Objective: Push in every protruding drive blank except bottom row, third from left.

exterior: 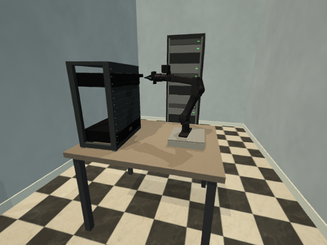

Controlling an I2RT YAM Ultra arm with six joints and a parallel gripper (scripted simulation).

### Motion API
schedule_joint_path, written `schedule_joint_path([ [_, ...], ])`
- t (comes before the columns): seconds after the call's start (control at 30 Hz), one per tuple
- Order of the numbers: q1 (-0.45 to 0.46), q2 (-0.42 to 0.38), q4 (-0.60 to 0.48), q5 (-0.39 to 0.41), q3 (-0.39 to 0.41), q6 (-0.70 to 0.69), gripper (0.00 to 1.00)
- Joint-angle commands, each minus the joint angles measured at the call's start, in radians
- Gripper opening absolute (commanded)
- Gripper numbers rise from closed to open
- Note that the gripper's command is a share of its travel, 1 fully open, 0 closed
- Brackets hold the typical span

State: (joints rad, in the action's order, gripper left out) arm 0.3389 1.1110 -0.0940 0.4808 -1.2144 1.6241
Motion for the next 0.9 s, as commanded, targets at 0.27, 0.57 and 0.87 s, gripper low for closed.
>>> schedule_joint_path([
  [0.27,0.130,-0.115,-0.081,0.160,0.058,0.003,0.00],
  [0.57,0.126,-0.151,-0.052,0.161,0.063,-0.003,0.00],
  [0.87,0.008,-0.020,0.010,0.050,-0.010,-0.005,0.00],
])
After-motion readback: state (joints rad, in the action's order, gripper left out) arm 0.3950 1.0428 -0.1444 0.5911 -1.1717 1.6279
